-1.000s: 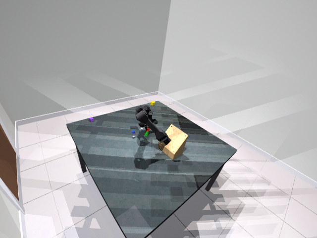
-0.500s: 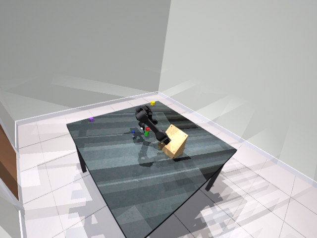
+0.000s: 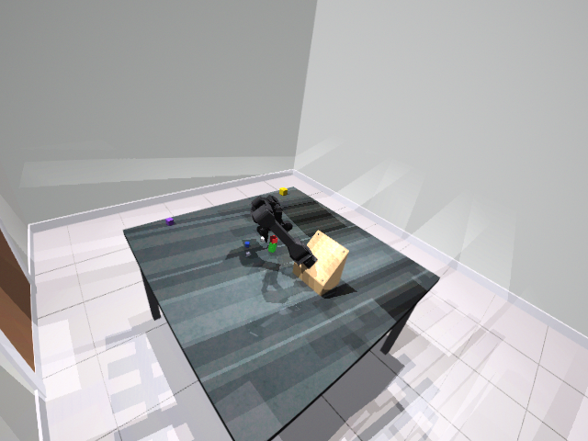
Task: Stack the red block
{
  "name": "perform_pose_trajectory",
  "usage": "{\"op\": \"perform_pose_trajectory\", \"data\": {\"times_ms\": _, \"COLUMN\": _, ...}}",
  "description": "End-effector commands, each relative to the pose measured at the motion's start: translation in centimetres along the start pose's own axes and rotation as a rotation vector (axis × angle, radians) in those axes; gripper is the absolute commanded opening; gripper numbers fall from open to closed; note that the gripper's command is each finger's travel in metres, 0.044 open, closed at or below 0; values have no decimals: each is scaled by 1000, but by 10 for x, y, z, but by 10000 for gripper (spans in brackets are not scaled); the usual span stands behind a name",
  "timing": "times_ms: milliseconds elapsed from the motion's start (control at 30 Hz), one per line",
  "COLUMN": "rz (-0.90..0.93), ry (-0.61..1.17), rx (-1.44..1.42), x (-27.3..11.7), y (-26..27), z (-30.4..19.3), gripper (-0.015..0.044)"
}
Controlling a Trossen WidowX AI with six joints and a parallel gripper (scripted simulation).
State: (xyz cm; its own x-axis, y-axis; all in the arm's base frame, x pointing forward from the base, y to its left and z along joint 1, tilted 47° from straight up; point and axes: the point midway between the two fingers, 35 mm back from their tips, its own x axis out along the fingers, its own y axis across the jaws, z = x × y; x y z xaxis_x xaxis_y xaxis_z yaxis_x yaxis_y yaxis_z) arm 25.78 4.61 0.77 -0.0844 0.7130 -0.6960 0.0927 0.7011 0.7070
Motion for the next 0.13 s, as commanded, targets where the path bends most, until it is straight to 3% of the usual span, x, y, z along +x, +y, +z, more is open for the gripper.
{"op": "perform_pose_trajectory", "data": {"times_ms": 0, "rz": 0, "ry": 0, "rx": 0, "x": 0, "y": 0, "z": 0, "gripper": 440}}
{"op": "perform_pose_trajectory", "data": {"times_ms": 100, "rz": 0, "ry": 0, "rx": 0, "x": 0, "y": 0, "z": 0, "gripper": 440}}
